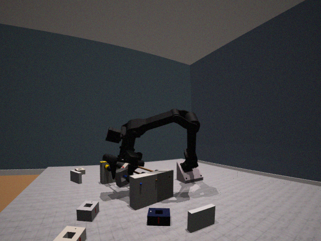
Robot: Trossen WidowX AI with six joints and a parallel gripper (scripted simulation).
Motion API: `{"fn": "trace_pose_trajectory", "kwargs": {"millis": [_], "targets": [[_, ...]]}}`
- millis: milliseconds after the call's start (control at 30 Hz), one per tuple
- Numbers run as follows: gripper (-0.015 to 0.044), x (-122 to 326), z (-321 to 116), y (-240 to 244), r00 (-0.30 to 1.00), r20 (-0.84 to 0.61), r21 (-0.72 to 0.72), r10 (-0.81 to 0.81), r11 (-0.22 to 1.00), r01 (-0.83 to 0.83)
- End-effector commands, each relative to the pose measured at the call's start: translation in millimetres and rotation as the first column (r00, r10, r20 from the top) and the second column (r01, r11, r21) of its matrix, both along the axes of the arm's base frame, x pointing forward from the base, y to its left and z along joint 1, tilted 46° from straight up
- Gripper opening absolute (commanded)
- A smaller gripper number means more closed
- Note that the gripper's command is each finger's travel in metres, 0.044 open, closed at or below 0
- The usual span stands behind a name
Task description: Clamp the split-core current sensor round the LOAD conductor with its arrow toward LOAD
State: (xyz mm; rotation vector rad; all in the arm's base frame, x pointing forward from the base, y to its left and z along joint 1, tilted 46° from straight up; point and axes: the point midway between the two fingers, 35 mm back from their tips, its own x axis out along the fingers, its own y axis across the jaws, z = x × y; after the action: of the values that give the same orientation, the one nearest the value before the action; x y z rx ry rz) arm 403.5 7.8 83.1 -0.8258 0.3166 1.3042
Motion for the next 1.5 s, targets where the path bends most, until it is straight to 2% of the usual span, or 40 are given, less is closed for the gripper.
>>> {"fn": "trace_pose_trajectory", "kwargs": {"millis": [0, 133, 467, 767, 1267, 1467], "targets": [[0.0106, 0.2, 1.4, -1.4, 1.000, 0.008, 0.005, -0.007, 1.000, 0.007], [0.0001, 0.2, 0.7, -1.1, 1.000, 0.006, 0.001, -0.004, 1.000, 0.004], [0.0000, -0.1, 0.2, -1.4, 1.000, 0.015, 0.003, -0.014, 1.000, 0.014], [0.0000, -9.3, -1.8, -2.6, 0.980, 0.137, 0.057, -0.143, 0.989, 0.136], [0.0000, -9.0, -6.6, 1.9, 0.980, 0.137, 0.057, -0.144, 0.989, 0.137], [0.0157, -8.4, -3.0, -1.6, 0.979, 0.143, 0.055, -0.145, 0.989, 0.138]]}}
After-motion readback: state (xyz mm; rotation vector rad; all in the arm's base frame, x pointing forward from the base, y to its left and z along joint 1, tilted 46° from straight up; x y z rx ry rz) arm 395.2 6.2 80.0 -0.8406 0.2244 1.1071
